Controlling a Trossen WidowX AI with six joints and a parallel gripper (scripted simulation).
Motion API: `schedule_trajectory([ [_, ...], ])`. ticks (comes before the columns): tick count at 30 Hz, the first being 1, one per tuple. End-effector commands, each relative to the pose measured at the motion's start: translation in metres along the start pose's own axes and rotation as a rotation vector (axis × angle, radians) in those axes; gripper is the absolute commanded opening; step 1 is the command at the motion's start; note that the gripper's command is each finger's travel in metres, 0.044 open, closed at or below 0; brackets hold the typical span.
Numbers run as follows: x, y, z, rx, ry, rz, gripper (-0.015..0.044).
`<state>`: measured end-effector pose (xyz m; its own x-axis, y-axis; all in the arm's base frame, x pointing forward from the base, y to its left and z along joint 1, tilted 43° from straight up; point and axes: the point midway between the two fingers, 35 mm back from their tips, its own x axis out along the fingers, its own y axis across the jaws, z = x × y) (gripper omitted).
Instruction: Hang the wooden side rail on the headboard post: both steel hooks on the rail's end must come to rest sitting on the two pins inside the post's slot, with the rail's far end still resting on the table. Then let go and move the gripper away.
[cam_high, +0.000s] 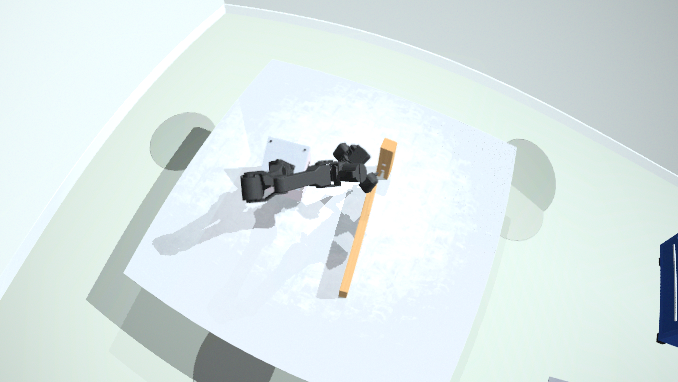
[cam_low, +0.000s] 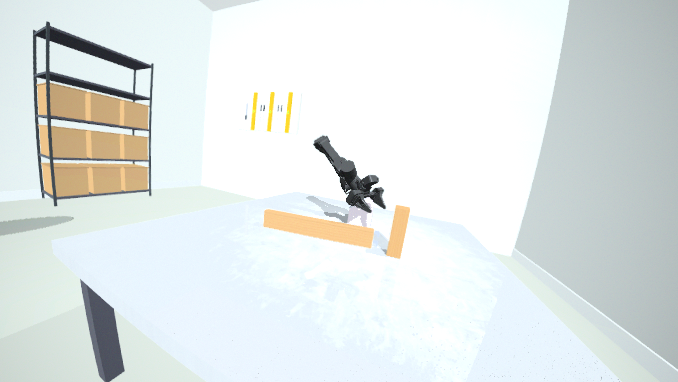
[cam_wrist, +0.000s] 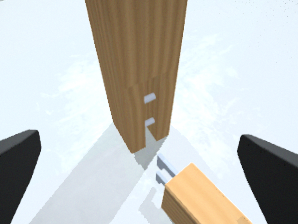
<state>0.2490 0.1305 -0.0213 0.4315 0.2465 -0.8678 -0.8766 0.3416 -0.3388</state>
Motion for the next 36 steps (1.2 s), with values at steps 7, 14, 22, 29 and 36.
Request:
schedule_trajectory([
  [7,0.001,-0.001,0.0,0.063,0.02,0.008,0.044],
  [14,0.007,-0.015,-0.006,0.655,0.257,-0.044,0.044],
  [22,0.001,-0.033,-0.011,1.282,0.478,-0.303,0.044],
  [29,-0.013,-0.051,-0.01,1.748,0.537,-0.682,0.044],
  [36,-0.032,-0.072,-0.003,2.115,0.391,-1.14,0.044],
])
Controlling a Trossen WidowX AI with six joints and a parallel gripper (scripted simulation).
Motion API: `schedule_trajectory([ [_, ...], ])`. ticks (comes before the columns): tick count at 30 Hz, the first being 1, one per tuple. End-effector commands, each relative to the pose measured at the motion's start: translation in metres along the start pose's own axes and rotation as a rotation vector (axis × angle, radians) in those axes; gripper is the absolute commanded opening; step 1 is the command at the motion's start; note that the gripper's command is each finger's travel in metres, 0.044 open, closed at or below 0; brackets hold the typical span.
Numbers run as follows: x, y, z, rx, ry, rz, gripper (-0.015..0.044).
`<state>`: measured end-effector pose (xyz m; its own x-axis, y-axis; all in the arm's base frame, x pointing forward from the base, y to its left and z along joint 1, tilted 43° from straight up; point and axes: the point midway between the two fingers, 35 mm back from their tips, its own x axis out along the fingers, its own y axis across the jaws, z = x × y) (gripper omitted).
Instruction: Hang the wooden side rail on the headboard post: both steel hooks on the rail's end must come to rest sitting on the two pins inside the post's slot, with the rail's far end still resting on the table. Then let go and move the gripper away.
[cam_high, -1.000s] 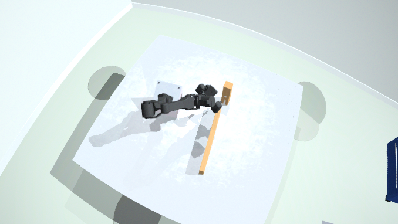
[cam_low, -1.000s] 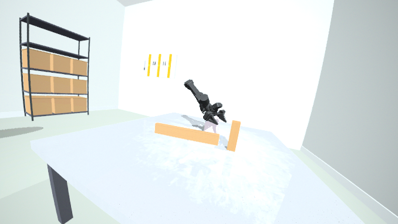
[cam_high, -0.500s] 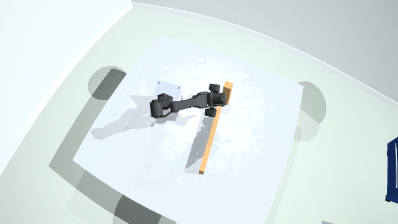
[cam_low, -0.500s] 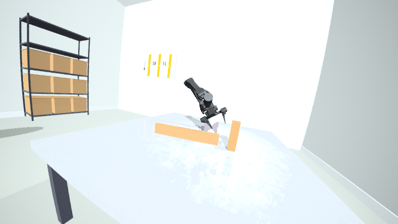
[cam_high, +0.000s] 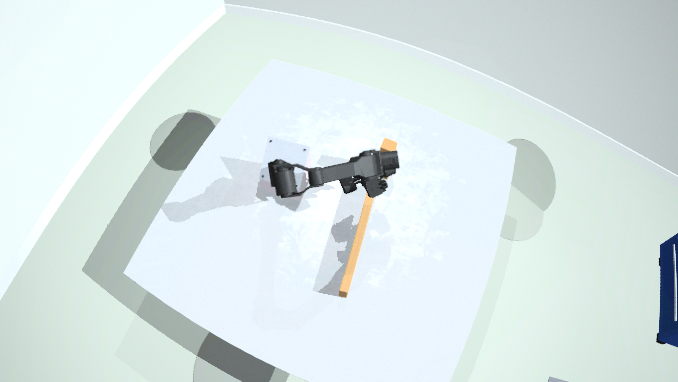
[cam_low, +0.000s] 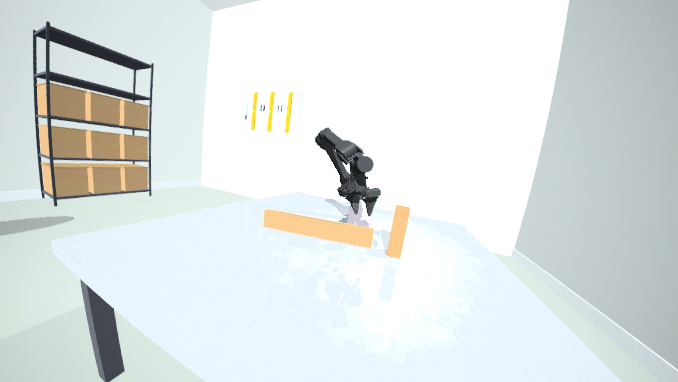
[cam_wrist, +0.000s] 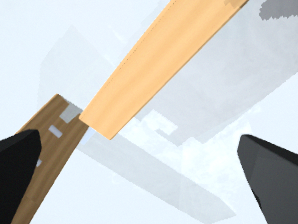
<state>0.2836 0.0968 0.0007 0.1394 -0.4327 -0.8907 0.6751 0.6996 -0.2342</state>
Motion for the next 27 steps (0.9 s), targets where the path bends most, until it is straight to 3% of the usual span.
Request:
schedule_trajectory([
  [1,-0.026,0.002,0.025,0.575,-0.213,-0.142,0.044],
  [13,-0.029,0.002,0.028,0.622,-0.235,-0.147,0.044],
  [17,0.002,-0.005,0.033,0.623,-0.236,-0.147,0.044],
  [27,0.02,-0.009,0.037,0.623,-0.237,-0.147,0.044],
])
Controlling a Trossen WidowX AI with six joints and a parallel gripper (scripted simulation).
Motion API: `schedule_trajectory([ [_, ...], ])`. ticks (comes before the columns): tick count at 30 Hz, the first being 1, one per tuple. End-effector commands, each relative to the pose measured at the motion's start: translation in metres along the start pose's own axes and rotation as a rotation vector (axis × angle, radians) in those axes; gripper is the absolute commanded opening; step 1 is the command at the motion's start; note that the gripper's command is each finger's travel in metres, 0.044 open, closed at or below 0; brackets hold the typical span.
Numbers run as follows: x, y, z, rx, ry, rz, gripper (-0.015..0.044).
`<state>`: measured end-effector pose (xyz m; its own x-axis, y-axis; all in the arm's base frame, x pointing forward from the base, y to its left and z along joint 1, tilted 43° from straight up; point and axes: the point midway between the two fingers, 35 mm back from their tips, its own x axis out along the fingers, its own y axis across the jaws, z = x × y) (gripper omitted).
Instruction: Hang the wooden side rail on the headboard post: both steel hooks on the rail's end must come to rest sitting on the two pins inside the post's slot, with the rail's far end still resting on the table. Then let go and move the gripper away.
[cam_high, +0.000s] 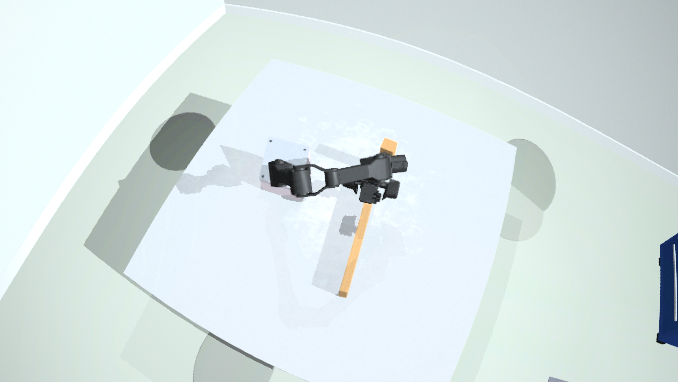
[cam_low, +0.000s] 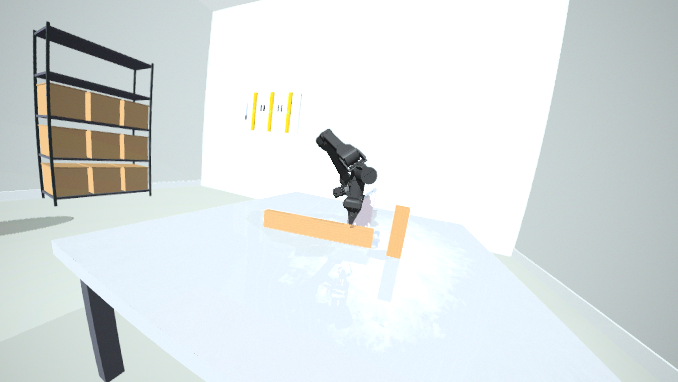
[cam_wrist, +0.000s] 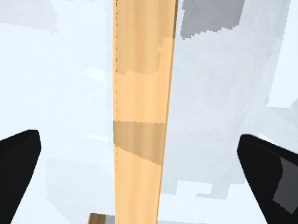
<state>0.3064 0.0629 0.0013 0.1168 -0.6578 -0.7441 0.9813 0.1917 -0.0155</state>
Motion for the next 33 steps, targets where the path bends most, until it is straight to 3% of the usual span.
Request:
schedule_trajectory([
  [1,0.005,0.0,0.0,-0.004,-0.005,0.004,0.044],
  [33,0.056,0.001,0.0,-0.004,-0.006,0.004,0.044],
])
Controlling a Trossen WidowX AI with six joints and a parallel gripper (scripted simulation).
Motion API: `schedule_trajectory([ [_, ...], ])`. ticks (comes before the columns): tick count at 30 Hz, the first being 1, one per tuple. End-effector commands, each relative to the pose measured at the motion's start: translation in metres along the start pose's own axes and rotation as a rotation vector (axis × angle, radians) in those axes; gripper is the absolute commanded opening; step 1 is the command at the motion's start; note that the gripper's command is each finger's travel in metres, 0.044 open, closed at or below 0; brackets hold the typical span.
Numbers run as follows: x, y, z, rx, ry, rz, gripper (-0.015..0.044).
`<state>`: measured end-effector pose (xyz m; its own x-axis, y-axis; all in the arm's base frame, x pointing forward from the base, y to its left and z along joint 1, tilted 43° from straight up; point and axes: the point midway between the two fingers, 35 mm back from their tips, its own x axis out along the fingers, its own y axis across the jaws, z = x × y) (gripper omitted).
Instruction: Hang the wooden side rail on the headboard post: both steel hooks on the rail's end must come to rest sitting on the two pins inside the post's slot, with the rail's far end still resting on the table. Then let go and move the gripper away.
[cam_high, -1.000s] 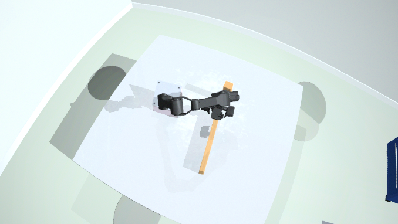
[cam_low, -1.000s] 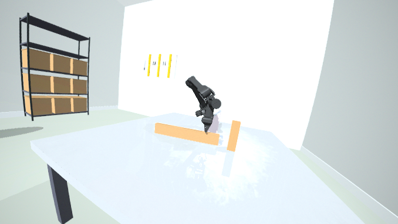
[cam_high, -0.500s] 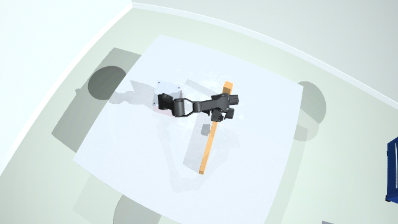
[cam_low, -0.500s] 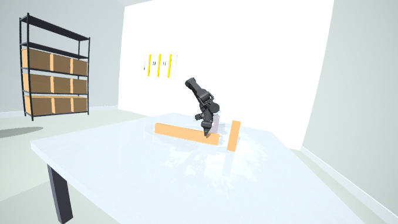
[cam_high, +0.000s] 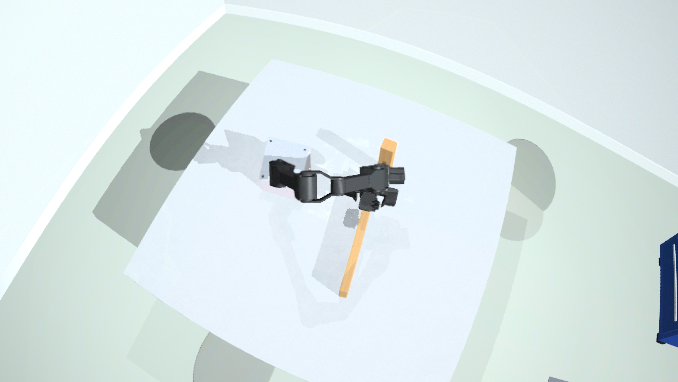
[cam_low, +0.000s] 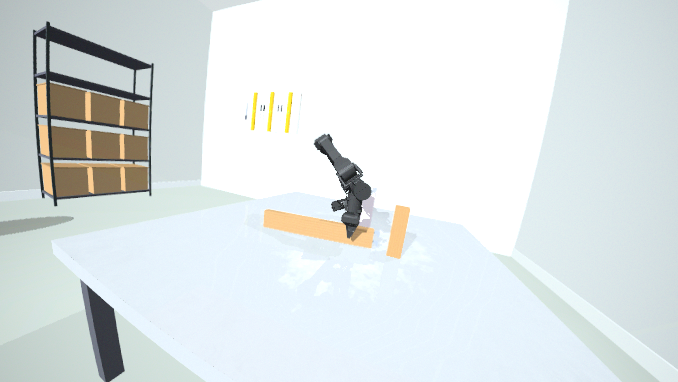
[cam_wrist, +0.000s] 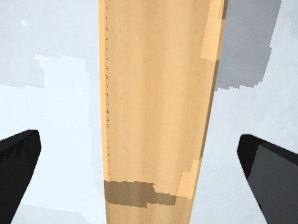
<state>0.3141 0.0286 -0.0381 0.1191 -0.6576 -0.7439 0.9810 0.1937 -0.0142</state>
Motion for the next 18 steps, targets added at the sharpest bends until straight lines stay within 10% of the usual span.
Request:
schedule_trajectory([
  [1,0.005,0.0,0.001,-0.003,-0.006,0.002,0.044],
  [10,0.017,-0.002,0.001,-0.003,-0.008,0.001,0.044],
  [18,0.017,-0.002,0.001,-0.003,-0.008,0.001,0.023],
])
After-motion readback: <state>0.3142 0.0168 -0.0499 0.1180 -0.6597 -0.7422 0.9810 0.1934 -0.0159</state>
